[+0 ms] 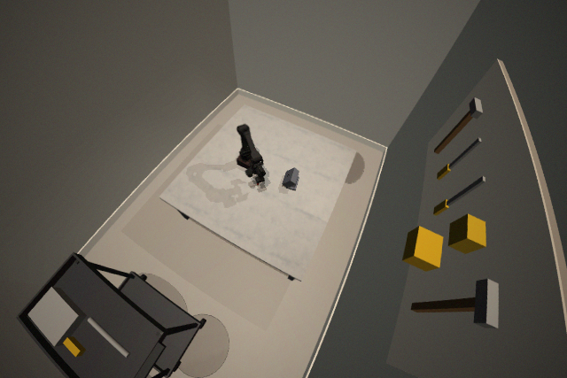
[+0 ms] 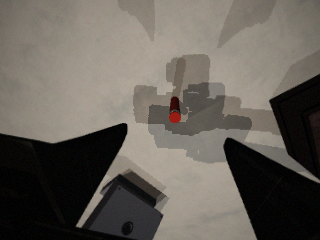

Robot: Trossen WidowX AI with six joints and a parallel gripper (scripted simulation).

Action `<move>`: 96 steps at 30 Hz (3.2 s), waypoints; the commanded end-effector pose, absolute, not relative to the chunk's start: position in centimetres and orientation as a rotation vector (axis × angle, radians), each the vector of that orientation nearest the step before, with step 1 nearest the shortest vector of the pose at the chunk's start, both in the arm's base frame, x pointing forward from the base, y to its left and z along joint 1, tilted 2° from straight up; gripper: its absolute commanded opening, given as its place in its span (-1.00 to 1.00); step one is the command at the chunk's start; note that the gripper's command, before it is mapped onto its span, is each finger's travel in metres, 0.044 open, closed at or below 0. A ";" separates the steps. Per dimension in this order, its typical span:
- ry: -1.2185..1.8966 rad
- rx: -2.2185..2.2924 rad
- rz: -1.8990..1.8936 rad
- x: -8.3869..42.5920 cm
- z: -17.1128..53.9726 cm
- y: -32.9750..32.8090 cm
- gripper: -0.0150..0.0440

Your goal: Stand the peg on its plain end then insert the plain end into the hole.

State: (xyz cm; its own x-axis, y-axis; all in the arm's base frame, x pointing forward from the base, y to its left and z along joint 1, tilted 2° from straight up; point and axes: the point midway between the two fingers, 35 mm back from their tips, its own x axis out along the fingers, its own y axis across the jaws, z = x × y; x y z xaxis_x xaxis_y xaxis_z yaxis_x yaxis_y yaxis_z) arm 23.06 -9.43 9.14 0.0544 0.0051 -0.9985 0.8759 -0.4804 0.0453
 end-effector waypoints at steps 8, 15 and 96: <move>1.066 1.395 -1.320 23.1 8.9 -9.5 1.00; 1.152 1.265 -1.196 23.1 8.8 -9.5 1.00; 1.493 -0.328 0.313 23.1 7.5 -9.5 1.00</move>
State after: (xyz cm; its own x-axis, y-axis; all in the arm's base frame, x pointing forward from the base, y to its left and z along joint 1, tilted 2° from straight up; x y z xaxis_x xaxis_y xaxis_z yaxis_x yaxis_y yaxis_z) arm 23.15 -9.42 7.65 0.0548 0.0049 -0.9985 -0.3168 0.9484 -0.0128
